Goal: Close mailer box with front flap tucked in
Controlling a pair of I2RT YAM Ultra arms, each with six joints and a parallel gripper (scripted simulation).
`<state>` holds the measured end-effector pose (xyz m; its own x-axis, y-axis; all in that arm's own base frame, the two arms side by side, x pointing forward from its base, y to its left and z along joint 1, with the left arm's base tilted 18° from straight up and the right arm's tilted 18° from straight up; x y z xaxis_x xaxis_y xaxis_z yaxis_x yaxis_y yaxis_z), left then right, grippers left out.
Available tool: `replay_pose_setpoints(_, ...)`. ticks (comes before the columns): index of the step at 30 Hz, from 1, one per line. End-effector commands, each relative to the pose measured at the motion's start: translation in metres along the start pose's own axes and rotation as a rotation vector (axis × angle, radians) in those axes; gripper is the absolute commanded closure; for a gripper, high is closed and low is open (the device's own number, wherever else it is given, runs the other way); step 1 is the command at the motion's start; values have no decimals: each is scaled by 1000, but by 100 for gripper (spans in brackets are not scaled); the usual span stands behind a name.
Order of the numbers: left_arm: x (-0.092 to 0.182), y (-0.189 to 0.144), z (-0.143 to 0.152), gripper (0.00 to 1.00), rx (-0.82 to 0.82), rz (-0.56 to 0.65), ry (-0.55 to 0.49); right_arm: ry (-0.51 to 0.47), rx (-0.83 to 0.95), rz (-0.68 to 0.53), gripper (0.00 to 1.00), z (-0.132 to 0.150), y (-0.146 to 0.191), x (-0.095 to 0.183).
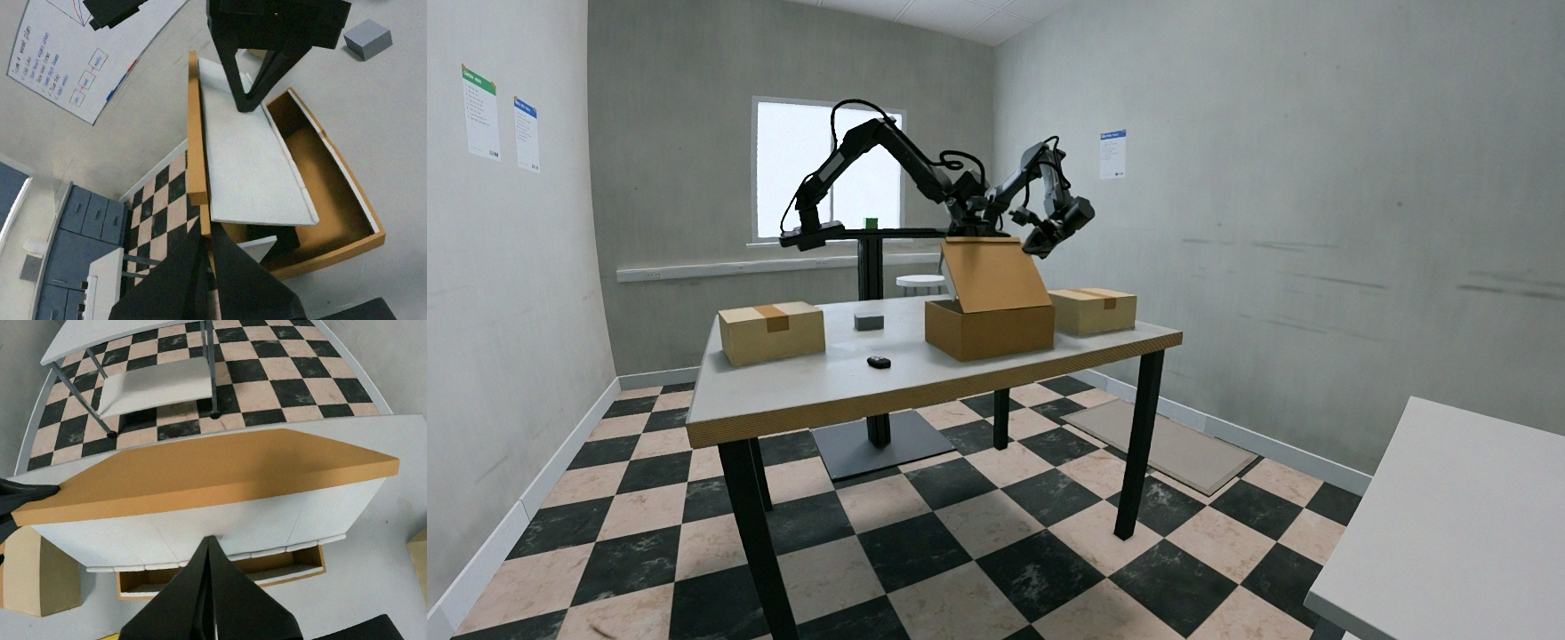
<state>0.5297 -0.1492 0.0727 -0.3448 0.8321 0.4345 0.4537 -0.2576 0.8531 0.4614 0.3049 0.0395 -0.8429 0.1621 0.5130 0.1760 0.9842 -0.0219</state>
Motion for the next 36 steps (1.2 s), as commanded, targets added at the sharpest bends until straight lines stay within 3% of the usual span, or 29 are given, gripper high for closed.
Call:
replay_pose_setpoints(1, 10, 12, -13, 99, 10, -6, -24, -68, -45, -6, 99, -20, 3, 8)
replay_pose_setpoints(3, 10, 13, -11, 99, -46, -34, -17, -56, -31, 3, 99, -3, 1, 0)
replay_pose_setpoints(4, 13, 11, -9, 99, -45, -35, -12, -63, -40, -1, 99, -13, 5, 2)
replay_pose_setpoints(6, 10, 8, -12, 99, -59, -37, -19, -38, -12, 9, 99, 11, 2, -2)
replay_pose_setpoints(9, 10, 4, -13, 99, -70, -44, -20, -40, -22, 28, 99, 10, -7, -13)
replay_pose_setpoints(10, 9, 3, -14, 99, -75, -46, -22, -70, -51, -18, 99, -6, 8, 14)
replay_pose_setpoints(11, 10, 2, -13, 99, -79, -49, -20, -72, -54, -19, 99, -6, 7, 13)
replay_pose_setpoints(12, 8, -1, -13, 99, -82, -49, -23, -47, -27, 19, 99, 8, -3, -14)
replay_pose_setpoints(13, 8, -4, -13, 99, -83, -50, -22, -56, -38, 14, 99, 3, -2, -15)
replay_pose_setpoints(15, 6, -10, -13, 99, -87, -50, -25, -84, -71, -26, 99, -14, 7, 18)
replay_pose_setpoints(16, 4, -14, -13, 99, -88, -48, -27, -44, -27, 20, 99, 13, -4, -16)
replay_pose_setpoints(17, 2, -18, -15, 99, -45, -24, -37, -61, -47, 14, 99, 0, -2, -11)
replay_pose_setpoints(19, 2, -18, -15, 99, -45, -24, -37, -61, -47, 14, 99, 0, -2, -11)
replay_pose_setpoints(20, 0, -25, -11, 99, -88, -42, -32, -61, -50, -2, 99, 5, 0, 3)
replay_pose_setpoints(21, 2, -29, -8, 99, -88, -43, -27, -61, -48, 11, 99, -3, -3, -8)
replay_pose_setpoints(22, 0, -35, -8, 99, -86, -39, -31, -35, -20, 27, 99, 20, -8, -16)
replay_pose_setpoints(23, -3, -42, -7, 99, -82, -35, -33, -44, -31, 9, 99, 18, -4, -4)
replay_pose_setpoints(24, -4, -50, -6, 99, -75, -30, -35, -32, -19, 15, 99, 29, -4, -10)
replay_pose_setpoints(26, -5, -49, -8, 99, -86, -35, -39, -56, -44, 14, 99, 15, -4, -17)
replay_pose_setpoints(27, -7, -52, -9, 99, -87, -35, -42, -52, -35, -12, 99, 21, 4, 4)
replay_pose_setpoints(29, -7, -57, -9, 99, -92, -37, -43, -46, -30, 14, 99, 22, -4, -19)
replay_pose_setpoints(31, -9, -59, -11, 99, -102, -41, -47, -60, -62, 11, 99, 18, -4, -17)
replay_pose_setpoints(32, -9, -60, -10, 99, -105, -44, -46, -48, -36, -4, 99, 27, -1, -2)
replay_pose_setpoints(33, -10, -61, -11, 99, -110, -45, -48, -37, -19, -6, 99, 39, 1, -4)
replay_pose_setpoints(34, -10, -64, -13, 99, -73, -25, -54, -44, -31, 17, 99, 27, -6, -19)
replay_pose_setpoints(36, -10, -64, -13, 99, -73, -25, -54, -44, -31, 17, 99, 27, -6, -19)
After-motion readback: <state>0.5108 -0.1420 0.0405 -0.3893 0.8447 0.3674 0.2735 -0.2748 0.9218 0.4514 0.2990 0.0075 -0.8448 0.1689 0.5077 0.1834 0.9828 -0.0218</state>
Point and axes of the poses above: on each arm, the point where the finger pads meet when closed, its own x axis back along the fingers, its own y axis across the jaws, z = x × y, the point moved 8 cm from there along x, back along the fingers, and after that the axes turned 11 degrees about -x, right-handed, at the moved point
